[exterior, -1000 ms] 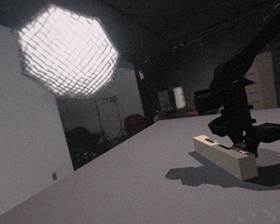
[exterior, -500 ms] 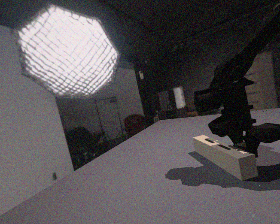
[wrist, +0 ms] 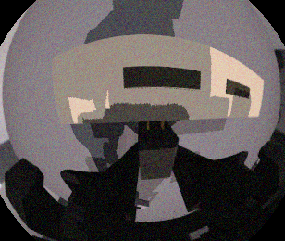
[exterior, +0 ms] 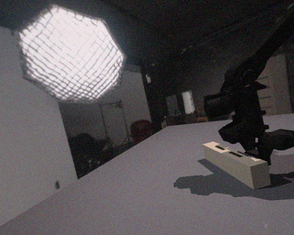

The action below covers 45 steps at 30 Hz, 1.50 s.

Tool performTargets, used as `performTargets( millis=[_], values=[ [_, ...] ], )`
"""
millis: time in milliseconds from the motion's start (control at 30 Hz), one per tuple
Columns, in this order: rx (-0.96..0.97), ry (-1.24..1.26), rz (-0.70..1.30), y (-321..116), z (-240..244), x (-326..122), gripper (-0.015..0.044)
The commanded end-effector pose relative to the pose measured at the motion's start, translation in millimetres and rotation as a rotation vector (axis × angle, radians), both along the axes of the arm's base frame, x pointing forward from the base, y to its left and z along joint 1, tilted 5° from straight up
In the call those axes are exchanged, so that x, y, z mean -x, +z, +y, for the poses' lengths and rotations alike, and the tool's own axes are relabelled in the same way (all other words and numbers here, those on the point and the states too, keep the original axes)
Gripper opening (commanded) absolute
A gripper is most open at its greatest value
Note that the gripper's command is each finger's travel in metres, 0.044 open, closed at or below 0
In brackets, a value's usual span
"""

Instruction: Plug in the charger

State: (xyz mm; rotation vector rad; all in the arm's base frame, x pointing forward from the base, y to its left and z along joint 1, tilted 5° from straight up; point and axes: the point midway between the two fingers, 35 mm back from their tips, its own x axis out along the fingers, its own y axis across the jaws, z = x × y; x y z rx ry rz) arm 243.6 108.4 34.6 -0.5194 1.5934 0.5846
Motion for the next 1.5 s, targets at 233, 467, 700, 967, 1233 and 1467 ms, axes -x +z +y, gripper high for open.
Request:
performTargets(
  millis=[233,467,700,967,1233,1467],
  values=[
    [-0.004,-0.006,-0.001,0.5,1.2,-0.9,0.0000],
    [-0.004,-0.006,-0.001,0.6,1.2,-0.9,0.0000],
    [-0.004,-0.006,-0.001,0.7,1.2,-1.0,0.0000],
    [-0.004,-0.006,-0.001,0.8,2.3,-2.3,0.0000],
    [-0.004,-0.006,-0.001,0.9,2.4,-2.6,0.0000],
    [-0.004,-0.006,-0.001,1.0,4.0,-4.4,0.0000]
  ],
)
